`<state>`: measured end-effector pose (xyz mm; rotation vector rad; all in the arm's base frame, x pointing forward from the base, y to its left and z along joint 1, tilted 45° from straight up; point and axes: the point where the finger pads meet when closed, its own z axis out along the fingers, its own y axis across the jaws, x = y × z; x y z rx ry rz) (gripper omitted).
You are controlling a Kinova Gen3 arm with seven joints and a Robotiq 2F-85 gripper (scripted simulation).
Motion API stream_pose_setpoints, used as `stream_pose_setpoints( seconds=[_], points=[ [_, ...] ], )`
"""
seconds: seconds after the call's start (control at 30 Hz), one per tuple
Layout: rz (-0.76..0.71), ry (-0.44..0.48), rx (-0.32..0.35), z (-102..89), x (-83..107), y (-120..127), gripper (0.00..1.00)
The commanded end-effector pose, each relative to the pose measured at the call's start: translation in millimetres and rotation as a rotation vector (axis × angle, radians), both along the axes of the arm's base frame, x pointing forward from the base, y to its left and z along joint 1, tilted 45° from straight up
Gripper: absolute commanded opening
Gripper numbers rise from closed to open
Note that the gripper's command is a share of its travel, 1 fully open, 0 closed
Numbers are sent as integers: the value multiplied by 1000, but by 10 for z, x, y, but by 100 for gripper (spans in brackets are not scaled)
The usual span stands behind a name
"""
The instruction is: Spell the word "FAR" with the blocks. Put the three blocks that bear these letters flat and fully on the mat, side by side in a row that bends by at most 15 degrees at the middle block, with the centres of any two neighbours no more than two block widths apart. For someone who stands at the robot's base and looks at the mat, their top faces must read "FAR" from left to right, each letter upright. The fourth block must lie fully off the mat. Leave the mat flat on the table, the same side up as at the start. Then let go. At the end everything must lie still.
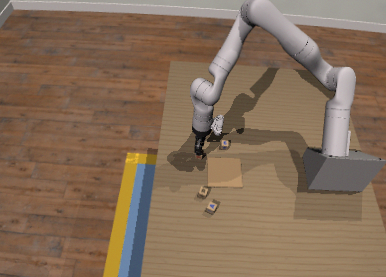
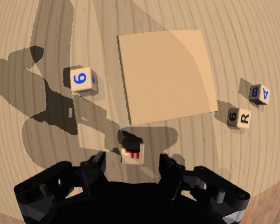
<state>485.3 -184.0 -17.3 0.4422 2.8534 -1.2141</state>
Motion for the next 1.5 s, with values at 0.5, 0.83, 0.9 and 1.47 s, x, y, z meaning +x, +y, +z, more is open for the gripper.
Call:
stream_pose_setpoints(
  seconds=[0.5,0.83,0.9,1.47],
  points=[
    [-3,-6,-2,-79,-6,-119,67],
    [-3,-7,-2,-79,-6,-121,67],
    [-3,-7,-2,-79,-6,-121,67],
    [-3,-7,-2,-79,-6,-121,67]
  ],
)
